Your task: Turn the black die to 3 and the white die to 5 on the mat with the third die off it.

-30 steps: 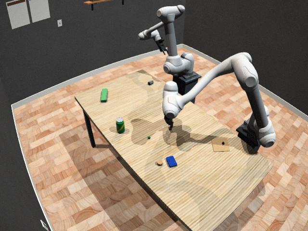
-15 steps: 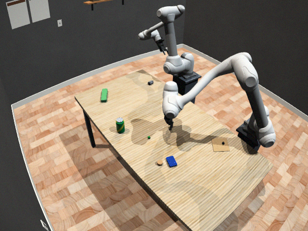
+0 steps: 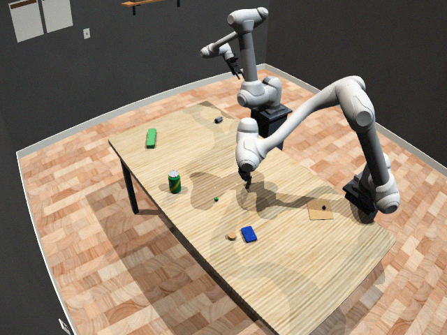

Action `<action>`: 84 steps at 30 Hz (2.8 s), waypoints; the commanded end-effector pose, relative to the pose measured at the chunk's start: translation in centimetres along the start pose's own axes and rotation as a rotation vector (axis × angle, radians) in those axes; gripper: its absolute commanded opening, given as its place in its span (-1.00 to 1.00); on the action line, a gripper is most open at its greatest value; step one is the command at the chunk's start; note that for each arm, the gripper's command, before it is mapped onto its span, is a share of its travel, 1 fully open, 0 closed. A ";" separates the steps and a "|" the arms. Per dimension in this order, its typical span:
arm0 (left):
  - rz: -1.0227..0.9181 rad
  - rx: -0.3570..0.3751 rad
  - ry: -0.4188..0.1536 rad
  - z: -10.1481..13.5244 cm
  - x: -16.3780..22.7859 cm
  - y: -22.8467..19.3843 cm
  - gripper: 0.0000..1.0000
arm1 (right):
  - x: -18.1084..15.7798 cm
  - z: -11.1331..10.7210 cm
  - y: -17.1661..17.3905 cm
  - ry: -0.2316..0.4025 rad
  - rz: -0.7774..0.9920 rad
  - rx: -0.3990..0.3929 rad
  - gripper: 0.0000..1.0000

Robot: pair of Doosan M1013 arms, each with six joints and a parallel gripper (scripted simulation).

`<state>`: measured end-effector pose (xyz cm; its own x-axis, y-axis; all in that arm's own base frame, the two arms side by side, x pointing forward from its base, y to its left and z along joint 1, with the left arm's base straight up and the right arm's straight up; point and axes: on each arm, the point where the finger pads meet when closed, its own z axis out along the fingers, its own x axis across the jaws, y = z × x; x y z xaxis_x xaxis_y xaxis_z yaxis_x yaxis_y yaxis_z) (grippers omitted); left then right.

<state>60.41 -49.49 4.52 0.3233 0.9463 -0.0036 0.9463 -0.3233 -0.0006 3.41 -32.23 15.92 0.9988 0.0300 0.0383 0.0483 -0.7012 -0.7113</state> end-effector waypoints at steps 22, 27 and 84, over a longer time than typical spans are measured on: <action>0.002 -0.001 0.004 0.4 -0.2 -0.1 0.27 | -0.2 0.0 0.1 -0.003 -0.002 -0.007 1.00; 0.002 -0.001 0.004 0.4 -0.2 -0.1 0.27 | -0.2 0.0 0.1 -0.003 -0.002 -0.007 1.00; 0.002 -0.001 0.004 2.4 -0.2 -0.1 0.27 | -0.2 0.0 0.1 -0.003 -0.002 -0.007 1.00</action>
<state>60.39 -49.52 2.54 0.3232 0.9463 -0.0036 0.9463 -0.3232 -0.0003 3.41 -32.23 15.92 0.9988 0.0300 0.0383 0.0483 -0.7012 -0.7113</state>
